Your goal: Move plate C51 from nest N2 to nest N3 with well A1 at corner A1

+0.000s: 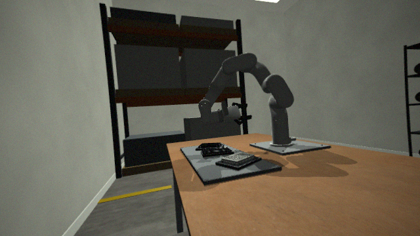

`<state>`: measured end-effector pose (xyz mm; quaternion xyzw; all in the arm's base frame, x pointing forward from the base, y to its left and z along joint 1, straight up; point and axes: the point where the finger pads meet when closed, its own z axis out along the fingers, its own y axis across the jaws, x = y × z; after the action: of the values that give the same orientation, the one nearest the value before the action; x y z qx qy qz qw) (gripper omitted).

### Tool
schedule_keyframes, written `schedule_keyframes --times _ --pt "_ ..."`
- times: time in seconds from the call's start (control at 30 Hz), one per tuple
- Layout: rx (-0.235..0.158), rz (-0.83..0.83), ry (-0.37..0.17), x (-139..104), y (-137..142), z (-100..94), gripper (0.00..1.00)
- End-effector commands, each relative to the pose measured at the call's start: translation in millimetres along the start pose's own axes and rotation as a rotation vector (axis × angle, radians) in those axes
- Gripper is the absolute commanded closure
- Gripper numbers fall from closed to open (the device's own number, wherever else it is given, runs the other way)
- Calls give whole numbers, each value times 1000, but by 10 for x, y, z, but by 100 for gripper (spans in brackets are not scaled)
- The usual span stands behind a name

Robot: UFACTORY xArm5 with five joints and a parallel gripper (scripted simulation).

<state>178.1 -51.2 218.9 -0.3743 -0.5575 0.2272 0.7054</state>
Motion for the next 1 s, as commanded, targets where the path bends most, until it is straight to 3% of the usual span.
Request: schedule_keyframes --times 0.0,0.53,0.97 --pt "-1 0 -1 2 -3 -3 0" --pt "-1 0 -1 2 -3 -3 0" --pt "-244 345 -97 -230 203 29 0"
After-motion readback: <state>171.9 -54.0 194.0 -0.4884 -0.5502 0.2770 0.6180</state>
